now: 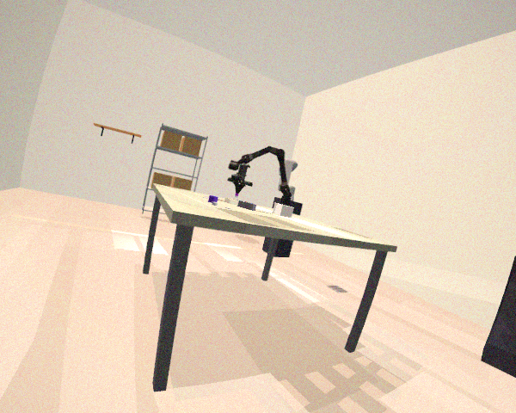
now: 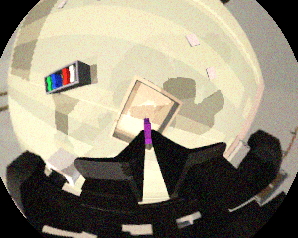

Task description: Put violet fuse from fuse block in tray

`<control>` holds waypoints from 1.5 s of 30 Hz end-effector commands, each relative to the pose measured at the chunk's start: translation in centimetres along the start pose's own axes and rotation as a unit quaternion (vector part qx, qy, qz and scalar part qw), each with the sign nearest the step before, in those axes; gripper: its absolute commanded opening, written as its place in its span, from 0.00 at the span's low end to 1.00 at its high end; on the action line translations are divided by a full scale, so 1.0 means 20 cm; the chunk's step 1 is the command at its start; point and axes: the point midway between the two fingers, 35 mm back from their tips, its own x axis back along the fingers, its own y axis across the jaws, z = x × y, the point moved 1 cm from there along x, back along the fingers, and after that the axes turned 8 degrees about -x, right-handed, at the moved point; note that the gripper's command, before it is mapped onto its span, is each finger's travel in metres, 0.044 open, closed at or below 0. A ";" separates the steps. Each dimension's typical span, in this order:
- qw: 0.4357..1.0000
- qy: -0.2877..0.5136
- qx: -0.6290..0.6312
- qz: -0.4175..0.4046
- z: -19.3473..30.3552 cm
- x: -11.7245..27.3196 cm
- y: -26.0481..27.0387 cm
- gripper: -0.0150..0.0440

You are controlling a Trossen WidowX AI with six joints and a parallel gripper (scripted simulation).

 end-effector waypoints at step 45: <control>1.000 0.001 0.000 -0.002 0.00 0.10 0.00 0.81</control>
